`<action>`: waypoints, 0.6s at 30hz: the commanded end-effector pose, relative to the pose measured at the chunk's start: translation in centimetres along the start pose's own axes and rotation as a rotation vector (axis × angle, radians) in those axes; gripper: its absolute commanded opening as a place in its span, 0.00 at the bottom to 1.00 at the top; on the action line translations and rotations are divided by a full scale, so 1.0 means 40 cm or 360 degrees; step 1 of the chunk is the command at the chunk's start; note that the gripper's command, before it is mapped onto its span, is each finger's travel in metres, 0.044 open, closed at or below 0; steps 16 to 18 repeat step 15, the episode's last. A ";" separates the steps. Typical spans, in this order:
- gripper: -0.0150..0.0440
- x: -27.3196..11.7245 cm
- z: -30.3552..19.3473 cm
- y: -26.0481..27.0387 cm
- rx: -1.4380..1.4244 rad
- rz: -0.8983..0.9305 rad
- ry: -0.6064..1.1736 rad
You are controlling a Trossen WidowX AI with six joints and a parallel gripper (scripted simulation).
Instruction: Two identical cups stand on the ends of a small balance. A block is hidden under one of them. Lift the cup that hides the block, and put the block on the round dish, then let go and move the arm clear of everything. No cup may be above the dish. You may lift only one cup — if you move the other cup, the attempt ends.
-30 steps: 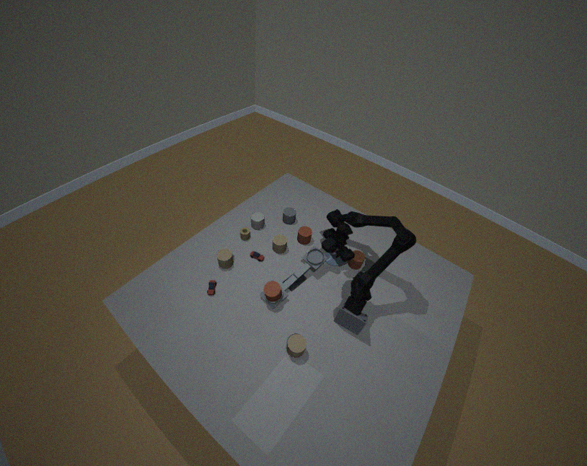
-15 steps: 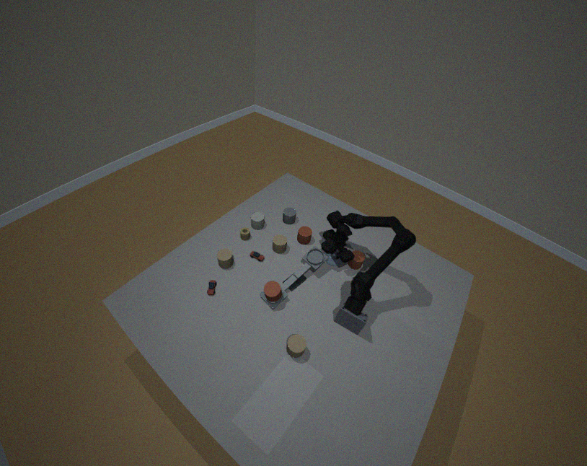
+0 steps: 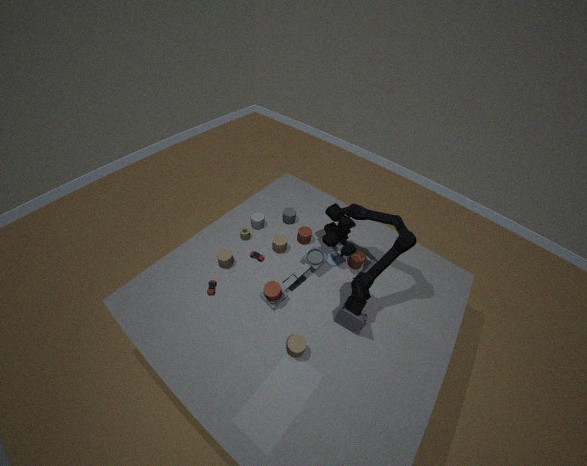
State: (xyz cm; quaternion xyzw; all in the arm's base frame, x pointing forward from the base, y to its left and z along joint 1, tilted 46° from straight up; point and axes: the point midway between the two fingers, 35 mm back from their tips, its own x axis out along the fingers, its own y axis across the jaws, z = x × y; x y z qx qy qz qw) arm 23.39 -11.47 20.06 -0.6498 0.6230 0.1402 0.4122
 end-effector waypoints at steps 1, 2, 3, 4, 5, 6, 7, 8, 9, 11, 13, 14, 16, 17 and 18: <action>1.00 -0.021 -0.007 0.004 0.0005 0.0007 0.0014; 1.00 -0.025 -0.006 0.004 0.0005 0.0007 0.0013; 1.00 -0.039 -0.004 0.003 0.0005 0.0007 0.0010; 1.00 -0.062 -0.002 0.001 0.0004 0.0006 0.0005; 1.00 -0.091 -0.001 0.000 0.0003 0.0003 0.0001; 1.00 -0.114 -0.001 0.000 0.0002 0.0001 -0.0001; 1.00 -0.128 -0.001 0.000 0.0002 -0.0001 -0.0001; 1.00 -0.132 -0.001 0.000 0.0001 -0.0002 -0.0001; 1.00 -0.132 -0.001 0.000 0.0001 -0.0002 -0.0001; 1.00 -0.132 -0.001 0.000 0.0001 -0.0002 -0.0001; 1.00 -0.132 -0.001 0.000 0.0001 -0.0002 -0.0001; 1.00 -0.132 -0.001 0.000 0.0001 -0.0002 -0.0001; 1.00 -0.132 -0.001 0.000 0.0001 -0.0002 -0.0001; 1.00 -0.132 -0.001 0.000 0.0001 -0.0002 -0.0001; 1.00 -0.132 -0.001 0.000 0.0001 -0.0002 -0.0001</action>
